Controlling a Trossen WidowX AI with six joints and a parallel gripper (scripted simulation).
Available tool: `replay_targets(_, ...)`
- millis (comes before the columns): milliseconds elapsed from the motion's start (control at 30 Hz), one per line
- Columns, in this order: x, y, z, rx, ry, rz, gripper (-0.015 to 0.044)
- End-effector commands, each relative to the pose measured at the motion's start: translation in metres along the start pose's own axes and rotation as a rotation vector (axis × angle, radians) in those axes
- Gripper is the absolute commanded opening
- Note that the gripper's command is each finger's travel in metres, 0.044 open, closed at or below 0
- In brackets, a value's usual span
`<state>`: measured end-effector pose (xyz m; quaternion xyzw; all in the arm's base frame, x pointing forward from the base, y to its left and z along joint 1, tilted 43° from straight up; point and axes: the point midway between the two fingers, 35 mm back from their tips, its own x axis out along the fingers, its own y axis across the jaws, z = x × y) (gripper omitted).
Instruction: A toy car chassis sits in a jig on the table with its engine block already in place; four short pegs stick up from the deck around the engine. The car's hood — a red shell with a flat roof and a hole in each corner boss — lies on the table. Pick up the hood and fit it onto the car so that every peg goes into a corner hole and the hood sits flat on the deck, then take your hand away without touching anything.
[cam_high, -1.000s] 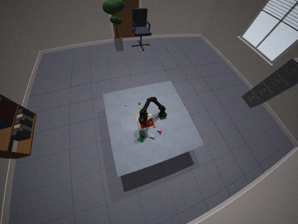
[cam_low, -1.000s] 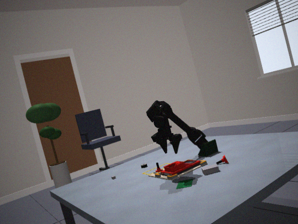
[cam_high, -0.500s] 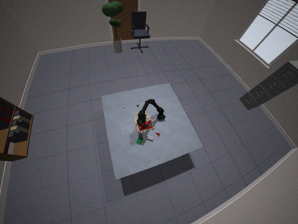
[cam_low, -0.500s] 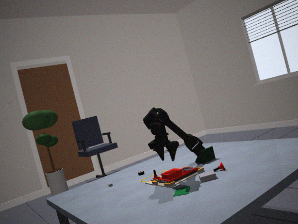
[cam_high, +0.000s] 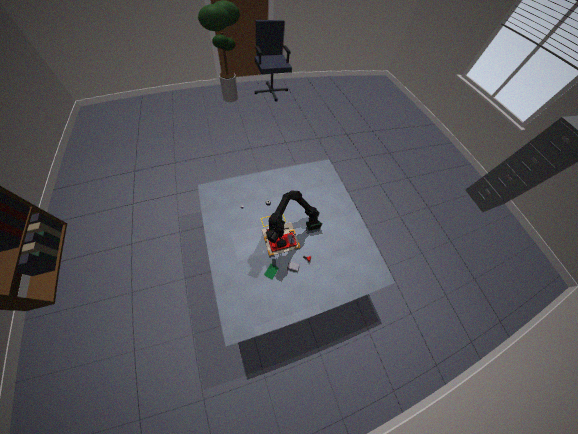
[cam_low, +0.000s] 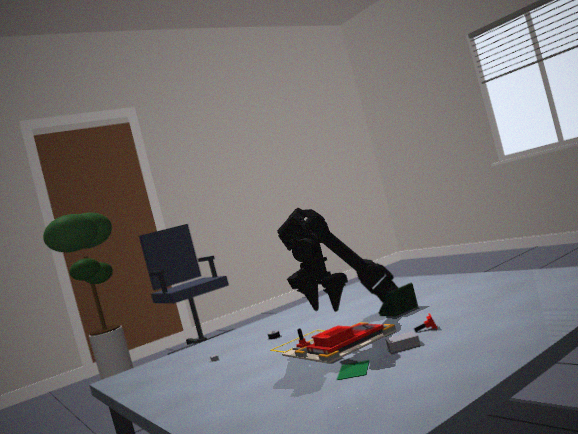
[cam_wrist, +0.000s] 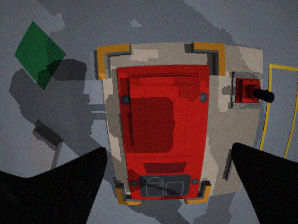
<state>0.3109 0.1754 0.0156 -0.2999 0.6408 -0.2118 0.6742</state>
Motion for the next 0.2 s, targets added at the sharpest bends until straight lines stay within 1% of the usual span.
replay_targets(0,0.0004,-0.0001,-0.0003,0.006,0.004,0.001,0.0440)
replay_targets(167,0.0004,-0.0001,-0.0003,0.006,0.004,0.001,0.0440)
